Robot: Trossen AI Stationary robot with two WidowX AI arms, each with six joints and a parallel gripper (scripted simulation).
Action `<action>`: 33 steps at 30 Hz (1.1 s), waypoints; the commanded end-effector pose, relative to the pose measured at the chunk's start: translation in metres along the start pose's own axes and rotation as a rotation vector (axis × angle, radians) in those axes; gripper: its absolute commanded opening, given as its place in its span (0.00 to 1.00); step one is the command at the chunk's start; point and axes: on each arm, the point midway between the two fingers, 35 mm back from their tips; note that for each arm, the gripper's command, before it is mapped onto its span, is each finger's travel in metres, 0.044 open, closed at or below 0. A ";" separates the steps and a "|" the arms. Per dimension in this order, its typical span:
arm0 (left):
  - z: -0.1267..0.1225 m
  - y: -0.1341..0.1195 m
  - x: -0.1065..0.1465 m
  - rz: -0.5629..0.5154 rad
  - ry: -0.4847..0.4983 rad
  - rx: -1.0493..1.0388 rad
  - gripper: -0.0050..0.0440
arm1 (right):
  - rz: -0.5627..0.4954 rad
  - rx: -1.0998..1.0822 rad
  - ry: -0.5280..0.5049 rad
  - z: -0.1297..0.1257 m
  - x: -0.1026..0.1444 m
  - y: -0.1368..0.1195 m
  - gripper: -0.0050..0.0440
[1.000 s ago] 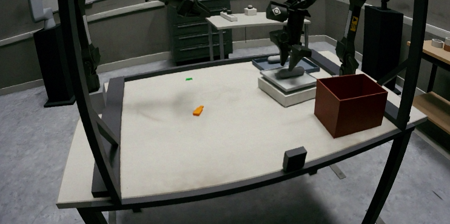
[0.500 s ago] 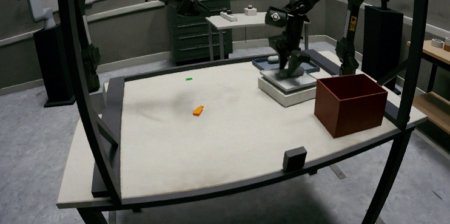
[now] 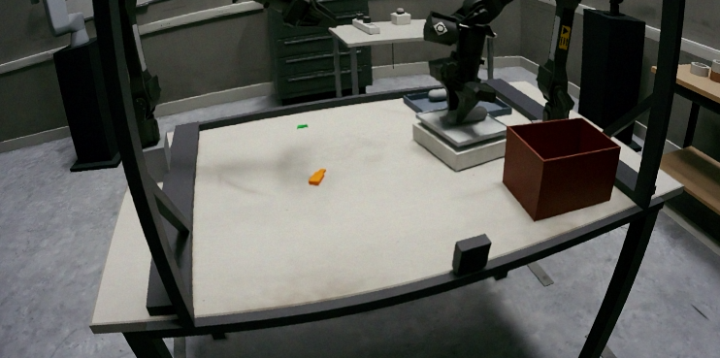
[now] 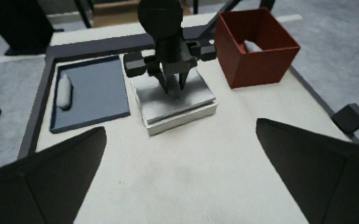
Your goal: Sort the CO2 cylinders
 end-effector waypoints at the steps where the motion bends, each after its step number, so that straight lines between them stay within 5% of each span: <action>1: -0.003 0.008 0.006 -0.025 -0.007 0.001 1.00 | -0.028 0.000 -0.019 -0.002 0.008 0.005 0.37; 8: -0.003 0.008 0.006 -0.025 -0.007 0.001 1.00 | -0.022 -0.001 -0.015 -0.001 0.006 0.002 0.33; 13: -0.003 0.008 0.006 -0.025 -0.007 0.001 1.00 | -0.039 0.000 -0.024 -0.004 0.021 0.010 0.10; 21: -0.003 0.008 0.006 -0.025 -0.007 0.001 1.00 | -0.039 0.000 -0.024 -0.007 0.083 0.024 0.10; 33: -0.016 0.020 -0.003 -0.021 -0.026 -0.011 1.00 | -0.020 -0.005 -0.007 0.016 0.091 0.037 0.00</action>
Point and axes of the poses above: on each arm, the point midway between the two fingers, 35 mm back from their tips, its own x axis back along the fingers, its own z axis across the jaws, y = z × x, and after that the axes turned 14 degrees about x, right-handed
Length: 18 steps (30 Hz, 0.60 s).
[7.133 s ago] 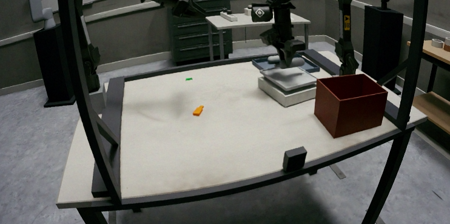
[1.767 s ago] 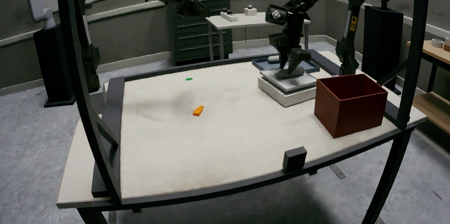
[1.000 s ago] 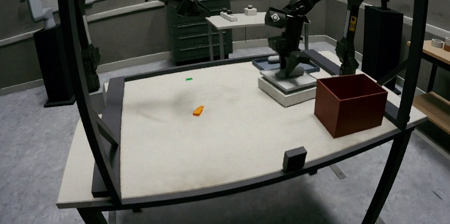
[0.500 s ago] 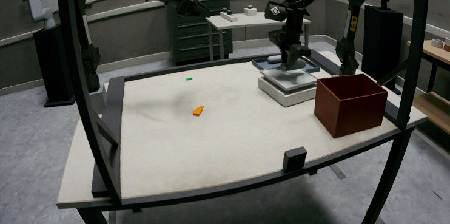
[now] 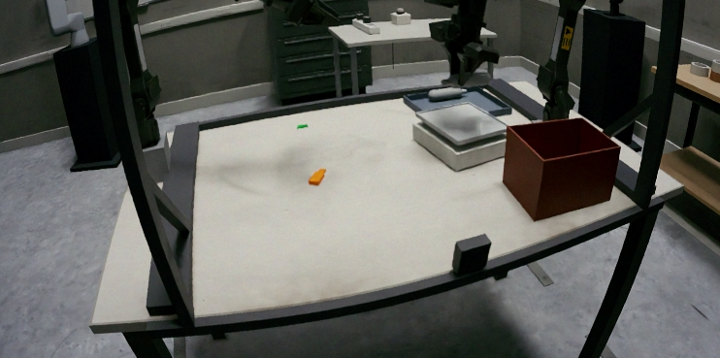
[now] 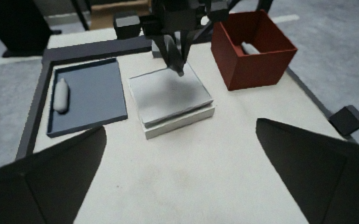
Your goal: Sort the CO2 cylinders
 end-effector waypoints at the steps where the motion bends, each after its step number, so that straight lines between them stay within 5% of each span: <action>1: -0.015 0.019 -0.002 -0.021 -0.024 -0.010 1.00 | -0.022 0.000 -0.005 0.015 0.007 0.014 0.00; 7: -0.041 0.038 -0.017 -0.014 -0.061 -0.031 1.00 | -0.023 -0.007 0.009 0.053 0.008 0.025 0.00; 18: -0.127 0.072 -0.064 0.008 -0.170 -0.099 1.00 | -0.043 -0.031 0.056 0.183 0.021 0.023 0.00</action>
Point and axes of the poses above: on each arm, the point midway between the two fingers, 35 mm back from their tips, its own x axis back along the fingers, its own z axis across the jaws, y = z × x, and after that the axes turned 14 degrees about x, right-handed
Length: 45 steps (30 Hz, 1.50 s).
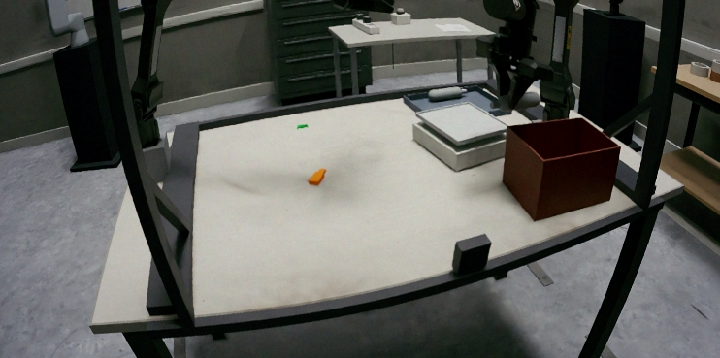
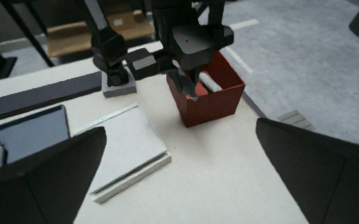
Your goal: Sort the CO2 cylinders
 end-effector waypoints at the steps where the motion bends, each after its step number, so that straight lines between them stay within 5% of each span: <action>1: -0.025 0.019 -0.011 -0.006 -0.035 -0.020 1.00 | -0.041 -0.019 0.003 0.038 0.012 0.001 0.00; 12: -0.067 0.025 -0.037 0.005 -0.089 -0.053 1.00 | -0.044 -0.018 0.010 0.110 0.013 -0.038 0.00; 17: -0.066 0.023 -0.041 0.011 -0.086 -0.052 1.00 | -0.014 0.022 -0.060 0.106 -0.006 -0.046 0.00; 24: -0.066 0.025 -0.036 0.004 -0.087 -0.050 1.00 | -0.027 0.018 -0.052 0.106 -0.002 -0.043 0.00; 25: -0.066 0.025 -0.036 0.004 -0.087 -0.050 1.00 | -0.026 0.018 -0.051 0.107 -0.002 -0.043 0.15; 32: -0.066 0.025 -0.036 0.004 -0.087 -0.050 1.00 | -0.026 0.018 -0.051 0.107 -0.002 -0.043 0.49; 35: -0.066 0.025 -0.036 0.004 -0.087 -0.050 1.00 | -0.033 0.016 -0.046 0.108 0.003 -0.039 0.49; 38: -0.066 0.025 -0.036 0.004 -0.087 -0.050 1.00 | -0.041 0.012 -0.039 0.109 0.012 -0.040 0.64; 40: -0.066 0.025 -0.036 0.004 -0.087 -0.050 1.00 | -0.041 0.012 -0.039 0.109 0.012 -0.040 0.64; 45: -0.066 0.025 -0.036 0.004 -0.087 -0.050 1.00 | -0.040 0.012 -0.039 0.110 0.047 -0.042 0.89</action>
Point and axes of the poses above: on each arm, the point midway between the two fingers, 35 mm back from their tips, its own x axis back along the fingers, its own z axis across the jaws, y = z × x, and after that the axes turned 14 degrees about x, right-handed
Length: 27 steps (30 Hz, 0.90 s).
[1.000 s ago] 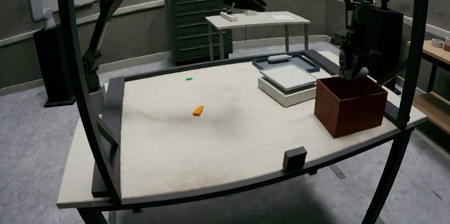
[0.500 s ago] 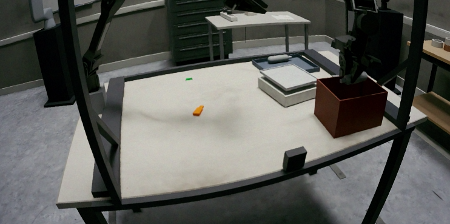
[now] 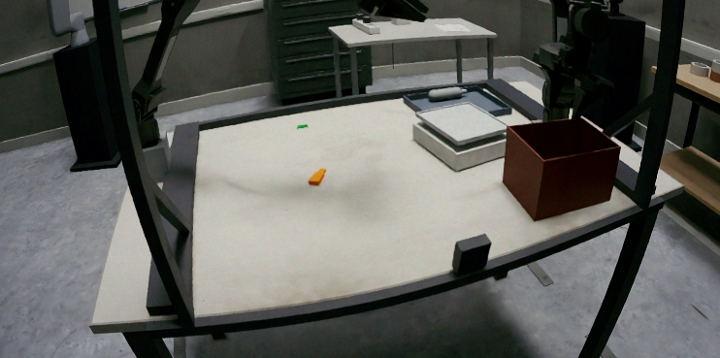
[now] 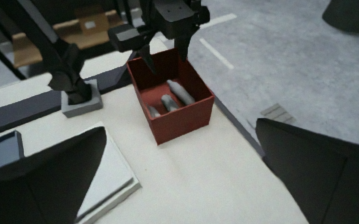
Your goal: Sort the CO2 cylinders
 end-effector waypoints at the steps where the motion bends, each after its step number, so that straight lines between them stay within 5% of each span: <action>1: -0.002 0.015 0.015 -0.038 -0.008 0.001 1.00 | -0.047 -0.015 0.036 0.001 0.038 0.005 0.93; 3: -0.002 0.015 0.015 -0.038 -0.008 0.001 1.00 | -0.039 -0.013 0.029 0.001 0.041 0.005 1.00; 13: 0.019 0.028 0.043 -0.095 0.013 0.020 1.00 | -0.212 -0.028 -0.050 -0.045 0.050 0.015 1.00; 21: 0.081 0.040 0.123 -0.262 0.086 0.070 1.00 | -0.555 -0.068 -0.188 -0.128 0.073 0.040 1.00; 27: 0.120 0.027 0.183 -0.389 0.148 0.097 1.00 | -0.672 -0.067 -0.272 -0.172 0.076 0.043 1.00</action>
Point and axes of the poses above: on each arm, the point midway between the two fingers, 35 mm back from their tips, its own x axis back along the fingers, its own z axis across the jaws, y = z × x, and after that the axes turned 14 degrees about x, right-handed
